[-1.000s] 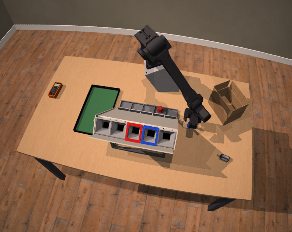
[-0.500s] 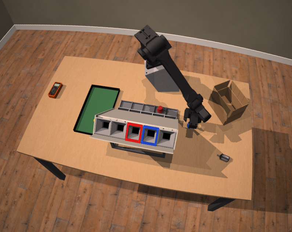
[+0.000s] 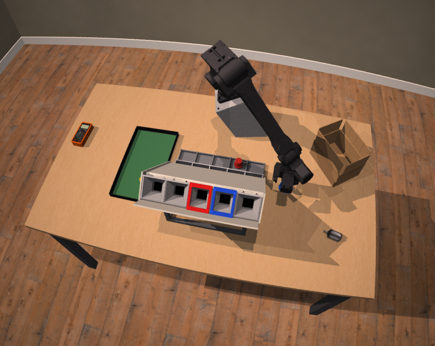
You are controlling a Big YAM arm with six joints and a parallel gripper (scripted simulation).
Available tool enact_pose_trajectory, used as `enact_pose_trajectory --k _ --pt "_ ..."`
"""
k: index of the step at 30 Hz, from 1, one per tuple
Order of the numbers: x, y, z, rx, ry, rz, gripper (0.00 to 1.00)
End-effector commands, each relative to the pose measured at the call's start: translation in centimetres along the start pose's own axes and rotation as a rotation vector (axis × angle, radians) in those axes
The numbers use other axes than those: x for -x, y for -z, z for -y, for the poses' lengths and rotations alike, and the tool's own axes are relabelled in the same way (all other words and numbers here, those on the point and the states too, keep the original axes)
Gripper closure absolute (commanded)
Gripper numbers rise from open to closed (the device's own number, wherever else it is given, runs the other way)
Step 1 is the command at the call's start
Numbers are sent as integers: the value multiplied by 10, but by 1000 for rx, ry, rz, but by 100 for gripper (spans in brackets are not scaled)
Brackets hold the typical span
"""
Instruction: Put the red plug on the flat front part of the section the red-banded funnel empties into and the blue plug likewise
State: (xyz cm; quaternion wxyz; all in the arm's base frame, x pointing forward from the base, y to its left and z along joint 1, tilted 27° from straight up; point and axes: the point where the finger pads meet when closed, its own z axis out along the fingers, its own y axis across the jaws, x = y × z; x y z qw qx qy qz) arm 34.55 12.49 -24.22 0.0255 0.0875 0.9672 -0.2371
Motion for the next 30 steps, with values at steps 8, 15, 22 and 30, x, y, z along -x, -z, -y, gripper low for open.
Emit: enact_pose_trajectory --k 8,15,22,30 --pt "18 -17 -10 22 -8 23 37" --pt "17 -21 -13 22 0 26 37" --pt "19 -13 -15 31 3 39 37" --pt "19 -13 -15 31 3 39 37"
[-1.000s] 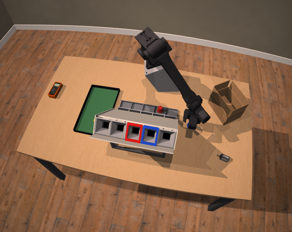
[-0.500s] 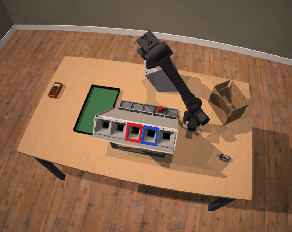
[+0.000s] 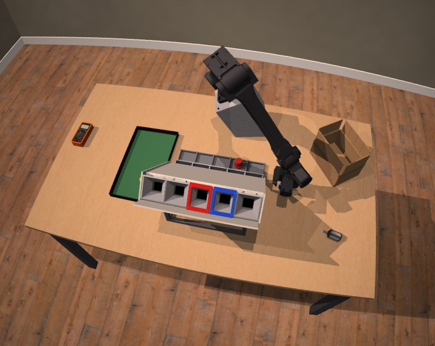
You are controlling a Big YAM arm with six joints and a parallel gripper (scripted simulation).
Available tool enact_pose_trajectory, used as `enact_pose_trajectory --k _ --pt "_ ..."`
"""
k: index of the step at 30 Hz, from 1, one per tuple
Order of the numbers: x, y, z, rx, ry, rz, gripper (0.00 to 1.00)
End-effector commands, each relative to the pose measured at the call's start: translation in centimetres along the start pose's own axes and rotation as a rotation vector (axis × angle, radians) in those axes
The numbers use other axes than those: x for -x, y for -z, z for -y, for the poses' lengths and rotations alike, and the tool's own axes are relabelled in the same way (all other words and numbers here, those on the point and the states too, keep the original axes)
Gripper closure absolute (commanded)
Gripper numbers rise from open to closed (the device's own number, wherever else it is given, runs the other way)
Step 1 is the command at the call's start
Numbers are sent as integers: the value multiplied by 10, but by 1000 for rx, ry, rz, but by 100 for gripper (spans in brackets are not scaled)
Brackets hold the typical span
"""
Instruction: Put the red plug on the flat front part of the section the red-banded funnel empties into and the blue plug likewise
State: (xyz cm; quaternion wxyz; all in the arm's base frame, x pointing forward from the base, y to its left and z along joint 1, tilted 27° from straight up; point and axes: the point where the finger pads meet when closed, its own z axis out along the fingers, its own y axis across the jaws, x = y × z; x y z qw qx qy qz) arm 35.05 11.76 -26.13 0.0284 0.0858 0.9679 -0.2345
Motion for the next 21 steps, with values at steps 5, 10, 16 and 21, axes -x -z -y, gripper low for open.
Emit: enact_pose_trajectory --k 5,10,16,21 --pt "15 7 -11 25 1 33 37" --pt "15 7 -11 25 1 33 37" --pt "15 7 -11 25 1 33 37" --pt "15 7 -11 25 1 33 100"
